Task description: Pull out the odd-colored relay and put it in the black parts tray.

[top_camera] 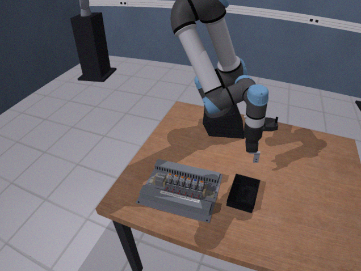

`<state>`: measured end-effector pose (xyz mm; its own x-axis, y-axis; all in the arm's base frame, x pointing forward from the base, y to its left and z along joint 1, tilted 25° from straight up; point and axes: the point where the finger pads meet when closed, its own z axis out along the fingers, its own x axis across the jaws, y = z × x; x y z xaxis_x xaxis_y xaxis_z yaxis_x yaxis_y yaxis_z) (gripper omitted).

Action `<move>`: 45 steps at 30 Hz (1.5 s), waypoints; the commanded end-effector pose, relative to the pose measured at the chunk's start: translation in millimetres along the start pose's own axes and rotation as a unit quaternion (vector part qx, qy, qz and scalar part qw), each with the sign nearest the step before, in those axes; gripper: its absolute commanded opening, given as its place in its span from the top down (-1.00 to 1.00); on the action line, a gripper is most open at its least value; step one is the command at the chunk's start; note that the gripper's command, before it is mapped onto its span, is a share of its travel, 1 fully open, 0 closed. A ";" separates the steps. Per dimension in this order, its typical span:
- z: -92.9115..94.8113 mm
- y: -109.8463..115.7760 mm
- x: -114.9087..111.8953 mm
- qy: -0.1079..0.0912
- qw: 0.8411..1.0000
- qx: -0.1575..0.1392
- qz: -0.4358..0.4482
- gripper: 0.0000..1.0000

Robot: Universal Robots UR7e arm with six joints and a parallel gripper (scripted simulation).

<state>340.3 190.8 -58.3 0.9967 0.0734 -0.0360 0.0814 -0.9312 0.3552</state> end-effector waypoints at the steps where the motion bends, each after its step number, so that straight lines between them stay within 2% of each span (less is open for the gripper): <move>1: -5.5 19.9 20.4 0.004 1.000 0.003 0.005 -0.97; 11: -11.9 62.3 50.5 0.010 1.000 0.005 0.017 -0.97; 13: -11.9 62.3 50.5 0.010 1.000 0.005 0.017 -0.97; 27: -19.6 128.5 83.6 0.016 0.999 0.002 0.035 -0.97; 30: -20.1 133.4 85.5 0.017 0.999 0.002 0.036 -0.97; 45: -26.6 204.6 105.8 0.022 0.998 -0.006 0.053 -0.97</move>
<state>452.1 39.5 22.7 0.9994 -0.0048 0.0332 -0.0165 -0.9324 0.3610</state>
